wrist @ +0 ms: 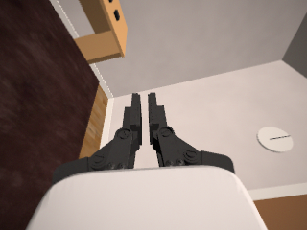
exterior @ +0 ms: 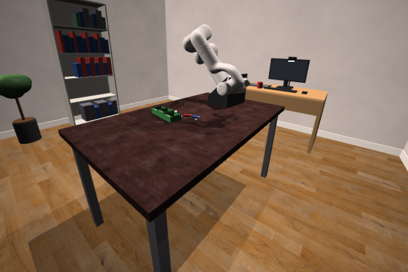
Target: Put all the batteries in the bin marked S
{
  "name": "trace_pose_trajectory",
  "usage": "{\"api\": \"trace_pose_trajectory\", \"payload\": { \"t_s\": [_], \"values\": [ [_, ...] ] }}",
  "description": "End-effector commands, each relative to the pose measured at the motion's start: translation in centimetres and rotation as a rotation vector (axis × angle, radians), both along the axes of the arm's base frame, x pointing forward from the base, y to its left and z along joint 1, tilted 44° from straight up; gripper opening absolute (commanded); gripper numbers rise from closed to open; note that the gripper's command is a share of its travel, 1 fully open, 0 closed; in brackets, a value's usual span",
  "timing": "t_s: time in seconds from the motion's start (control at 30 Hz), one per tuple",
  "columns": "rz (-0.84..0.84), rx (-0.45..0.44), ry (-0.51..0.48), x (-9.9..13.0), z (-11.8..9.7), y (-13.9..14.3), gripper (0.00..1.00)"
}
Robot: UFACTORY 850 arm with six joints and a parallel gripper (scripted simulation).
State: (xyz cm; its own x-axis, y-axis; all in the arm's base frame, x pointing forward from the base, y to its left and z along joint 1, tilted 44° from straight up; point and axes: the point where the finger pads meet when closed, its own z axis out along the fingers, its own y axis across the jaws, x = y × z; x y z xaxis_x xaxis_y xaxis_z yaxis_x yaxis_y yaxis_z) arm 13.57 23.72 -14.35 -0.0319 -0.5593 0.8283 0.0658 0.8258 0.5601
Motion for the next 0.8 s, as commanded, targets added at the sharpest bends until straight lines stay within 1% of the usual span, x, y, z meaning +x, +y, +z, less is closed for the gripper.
{"api": "trace_pose_trajectory", "payload": {
  "t_s": [0.0, 0.07, 0.17, 0.23, 0.27, 0.37, 0.43, 0.47, 0.57, 0.63, 0.67, 0.77],
  "values": [
    [0.095, 0.110, -0.056, 1.3, 1.0, -1.9, 0.07],
    [0.112, 0.129, -0.065, 1.6, 1.2, -2.2, 0.07],
    [0.112, 0.129, -0.065, 1.6, 1.1, -2.2, 0.07],
    [0.177, 0.200, -0.093, 2.7, 1.7, -3.4, 0.07],
    [0.195, 0.219, -0.101, 3.0, 1.9, -3.8, 0.07],
    [0.195, 0.219, -0.101, 3.0, 1.9, -3.8, 0.07],
    [0.261, 0.290, -0.126, 4.1, 2.3, -5.0, 0.07],
    [0.279, 0.309, -0.133, 4.5, 2.5, -5.4, 0.07],
    [0.279, 0.309, -0.133, 4.6, 2.5, -5.4, 0.07],
    [0.347, 0.379, -0.155, 5.7, 3.0, -6.5, 0.07],
    [0.366, 0.399, -0.161, 6.2, 3.2, -7.0, 0.07],
    [0.366, 0.399, -0.161, 6.2, 3.2, -7.0, 0.07]
  ]
}}
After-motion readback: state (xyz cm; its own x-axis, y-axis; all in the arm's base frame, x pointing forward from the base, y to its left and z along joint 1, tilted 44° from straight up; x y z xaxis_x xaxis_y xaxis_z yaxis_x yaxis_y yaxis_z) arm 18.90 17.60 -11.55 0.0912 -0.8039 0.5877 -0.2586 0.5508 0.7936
